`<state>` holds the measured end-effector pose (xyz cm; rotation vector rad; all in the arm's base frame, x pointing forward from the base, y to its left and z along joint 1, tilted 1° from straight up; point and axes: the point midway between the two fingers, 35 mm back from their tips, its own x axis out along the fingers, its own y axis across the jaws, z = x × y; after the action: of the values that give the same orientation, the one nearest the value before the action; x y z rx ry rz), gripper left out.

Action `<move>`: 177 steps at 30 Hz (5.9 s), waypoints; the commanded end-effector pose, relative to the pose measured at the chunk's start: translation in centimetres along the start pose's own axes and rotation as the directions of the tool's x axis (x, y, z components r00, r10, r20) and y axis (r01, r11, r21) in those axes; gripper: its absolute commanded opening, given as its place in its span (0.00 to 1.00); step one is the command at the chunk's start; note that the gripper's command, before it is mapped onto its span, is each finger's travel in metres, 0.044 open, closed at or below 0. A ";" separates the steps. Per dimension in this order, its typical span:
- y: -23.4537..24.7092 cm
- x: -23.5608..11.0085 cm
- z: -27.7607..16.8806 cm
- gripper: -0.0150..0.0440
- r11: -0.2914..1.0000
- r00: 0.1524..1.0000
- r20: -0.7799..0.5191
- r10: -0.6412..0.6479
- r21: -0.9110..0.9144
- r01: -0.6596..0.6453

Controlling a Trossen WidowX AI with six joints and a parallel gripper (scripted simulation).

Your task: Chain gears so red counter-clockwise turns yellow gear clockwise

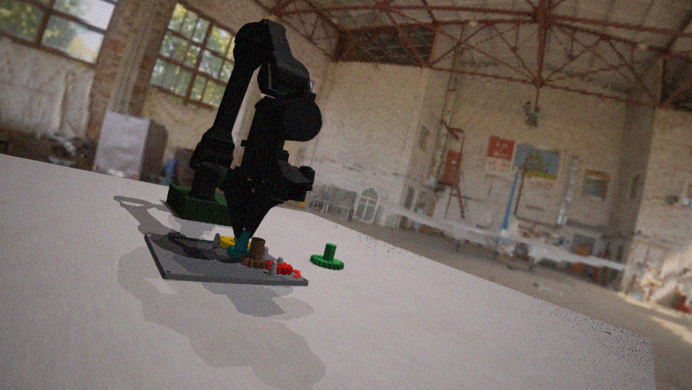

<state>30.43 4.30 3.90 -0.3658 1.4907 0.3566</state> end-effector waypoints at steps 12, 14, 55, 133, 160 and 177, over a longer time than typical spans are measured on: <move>0.0 -2.2 0.1 0.49 0.999 1.000 0.001 0.001 -0.039 -0.001; 0.0 -3.6 0.1 0.49 0.999 1.000 0.001 0.001 -0.043 -0.001; 0.1 -9.0 -0.3 1.00 0.999 1.000 0.006 -0.001 -0.038 0.002; 27.8 -13.7 -3.3 1.00 0.999 1.000 0.002 0.029 -0.037 -0.028; 27.8 -13.7 -3.3 1.00 0.999 1.000 0.002 0.029 -0.037 -0.028; 27.8 -13.7 -3.3 1.00 0.999 1.000 0.002 0.029 -0.037 -0.028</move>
<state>14.36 27.70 16.98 -0.3724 1.4904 0.4153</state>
